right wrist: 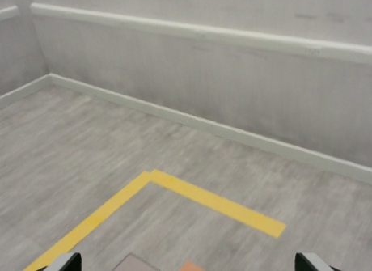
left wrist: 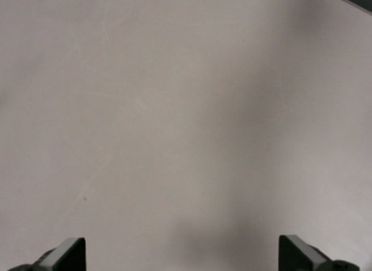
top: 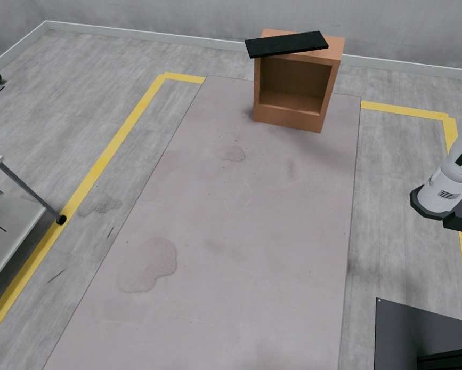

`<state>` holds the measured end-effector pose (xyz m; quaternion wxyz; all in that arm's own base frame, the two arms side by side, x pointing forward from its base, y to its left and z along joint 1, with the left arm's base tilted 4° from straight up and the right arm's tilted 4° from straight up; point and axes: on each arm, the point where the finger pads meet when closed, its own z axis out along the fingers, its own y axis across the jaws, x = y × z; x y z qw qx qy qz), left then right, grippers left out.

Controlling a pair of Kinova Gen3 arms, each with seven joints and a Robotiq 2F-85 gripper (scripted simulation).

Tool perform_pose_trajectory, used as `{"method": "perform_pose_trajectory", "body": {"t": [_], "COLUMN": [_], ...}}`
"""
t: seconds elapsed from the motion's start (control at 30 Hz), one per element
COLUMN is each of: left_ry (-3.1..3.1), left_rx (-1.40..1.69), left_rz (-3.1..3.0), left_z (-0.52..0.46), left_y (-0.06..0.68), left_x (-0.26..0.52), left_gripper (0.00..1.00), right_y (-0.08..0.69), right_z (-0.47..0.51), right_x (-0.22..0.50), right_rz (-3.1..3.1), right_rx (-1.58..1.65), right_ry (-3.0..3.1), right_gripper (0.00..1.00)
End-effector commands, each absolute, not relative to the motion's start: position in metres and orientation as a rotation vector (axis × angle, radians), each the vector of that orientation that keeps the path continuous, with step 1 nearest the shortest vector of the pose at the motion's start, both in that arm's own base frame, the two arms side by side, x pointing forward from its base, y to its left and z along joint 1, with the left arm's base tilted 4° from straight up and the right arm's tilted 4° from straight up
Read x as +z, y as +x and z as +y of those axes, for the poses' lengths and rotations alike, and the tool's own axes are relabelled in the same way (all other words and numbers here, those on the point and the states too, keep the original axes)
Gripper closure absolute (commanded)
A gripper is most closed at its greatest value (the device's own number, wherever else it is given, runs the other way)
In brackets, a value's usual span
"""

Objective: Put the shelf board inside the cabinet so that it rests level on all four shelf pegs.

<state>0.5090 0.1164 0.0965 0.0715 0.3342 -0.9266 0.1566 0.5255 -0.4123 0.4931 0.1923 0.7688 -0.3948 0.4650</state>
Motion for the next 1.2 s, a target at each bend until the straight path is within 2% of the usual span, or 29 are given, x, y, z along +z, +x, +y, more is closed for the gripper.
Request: {"method": "perform_pose_trajectory", "body": {"t": [0.0,1.17], "left_ry": [1.042,1.478], "left_rx": [0.463,0.326], "left_rz": [-2.788,-2.728], "left_z": [0.135,0.320], "left_y": [0.504,0.386], "left_x": [0.102,0.146], "left_gripper": [0.002,0.002], "right_y": [0.518,0.448], "right_z": [-0.409,-0.304], "right_x": [0.513,0.687], "right_rz": [-1.095,-0.860], "right_rx": [1.323,1.355], "right_ry": [2.129,1.764], "right_gripper": [0.002,0.002]}}
